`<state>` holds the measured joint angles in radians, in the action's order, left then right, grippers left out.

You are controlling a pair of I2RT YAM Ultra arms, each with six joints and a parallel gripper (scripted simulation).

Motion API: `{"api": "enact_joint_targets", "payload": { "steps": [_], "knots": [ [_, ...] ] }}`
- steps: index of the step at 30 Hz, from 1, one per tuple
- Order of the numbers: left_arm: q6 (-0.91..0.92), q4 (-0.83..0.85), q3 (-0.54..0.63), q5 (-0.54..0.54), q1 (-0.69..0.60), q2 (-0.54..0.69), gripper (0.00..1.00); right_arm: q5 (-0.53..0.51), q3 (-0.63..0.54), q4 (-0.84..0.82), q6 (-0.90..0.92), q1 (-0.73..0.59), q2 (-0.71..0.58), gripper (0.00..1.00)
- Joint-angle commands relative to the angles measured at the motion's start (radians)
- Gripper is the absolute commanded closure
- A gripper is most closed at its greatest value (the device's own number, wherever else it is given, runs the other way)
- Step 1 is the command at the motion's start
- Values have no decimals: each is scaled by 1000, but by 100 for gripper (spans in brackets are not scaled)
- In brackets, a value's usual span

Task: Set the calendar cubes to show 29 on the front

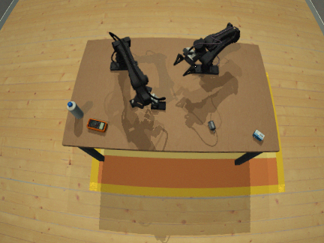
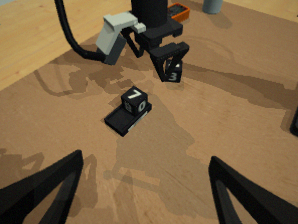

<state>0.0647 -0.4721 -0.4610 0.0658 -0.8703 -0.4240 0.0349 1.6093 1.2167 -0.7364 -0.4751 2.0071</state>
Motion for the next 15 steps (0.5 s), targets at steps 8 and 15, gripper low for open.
{"api": "enact_joint_targets", "payload": {
  "steps": [8,15],
  "knots": [
    [2,3,-32,8,4,10,0,9,47,31,-41,-12,-9,0],
    [2,3,-32,8,4,10,0,9,47,31,-41,-12,-9,0]
  ]
}}
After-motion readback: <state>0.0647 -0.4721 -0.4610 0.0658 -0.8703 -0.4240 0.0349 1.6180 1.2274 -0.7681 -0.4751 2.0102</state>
